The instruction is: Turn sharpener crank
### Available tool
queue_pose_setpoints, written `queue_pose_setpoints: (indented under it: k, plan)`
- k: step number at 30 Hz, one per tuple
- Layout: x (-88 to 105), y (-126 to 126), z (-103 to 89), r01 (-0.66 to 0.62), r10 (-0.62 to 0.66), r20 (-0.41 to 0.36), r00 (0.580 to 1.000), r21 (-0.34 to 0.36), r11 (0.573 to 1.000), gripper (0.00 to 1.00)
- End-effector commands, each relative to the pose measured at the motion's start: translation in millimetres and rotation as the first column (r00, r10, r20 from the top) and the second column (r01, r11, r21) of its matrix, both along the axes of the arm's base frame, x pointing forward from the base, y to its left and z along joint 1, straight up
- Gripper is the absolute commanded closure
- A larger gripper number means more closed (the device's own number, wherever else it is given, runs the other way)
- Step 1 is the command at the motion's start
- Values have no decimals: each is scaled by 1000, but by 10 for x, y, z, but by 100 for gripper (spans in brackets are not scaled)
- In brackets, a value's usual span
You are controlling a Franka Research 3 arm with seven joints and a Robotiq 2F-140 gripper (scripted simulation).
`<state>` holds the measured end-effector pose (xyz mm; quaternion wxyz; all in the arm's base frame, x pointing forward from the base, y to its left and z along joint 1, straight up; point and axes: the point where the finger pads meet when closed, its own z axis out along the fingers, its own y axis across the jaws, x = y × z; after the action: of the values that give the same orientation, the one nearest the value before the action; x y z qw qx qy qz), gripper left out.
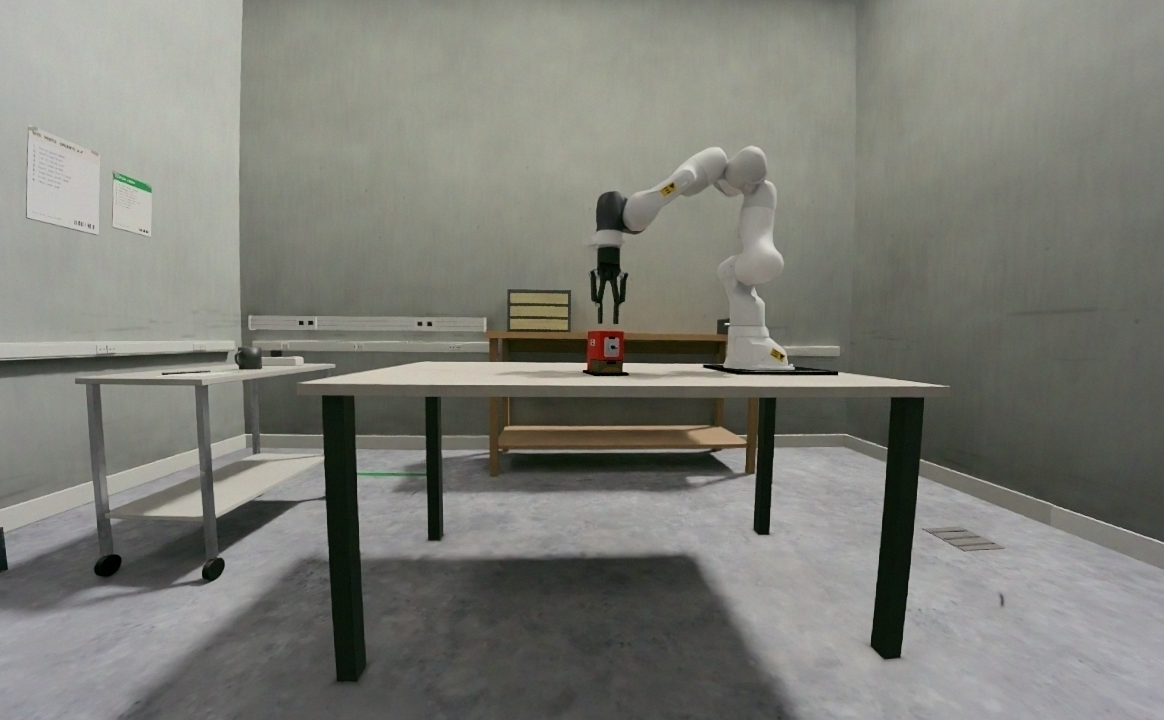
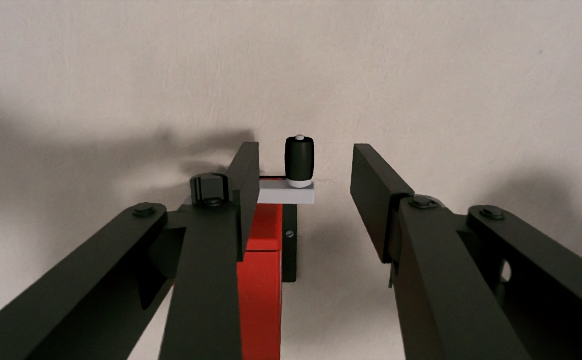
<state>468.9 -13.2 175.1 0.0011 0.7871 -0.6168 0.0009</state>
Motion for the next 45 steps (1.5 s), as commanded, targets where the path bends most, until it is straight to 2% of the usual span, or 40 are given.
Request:
queue_pose_setpoints:
  k: [1,34,45]
  plan:
    - [2,3,11,-7,7,1,1000,0,1000,61]
    - [2,3,-9,-7,7,2,1000,0,1000,61]
    - [4,2,-113,-8,8,3,1000,0,1000,61]
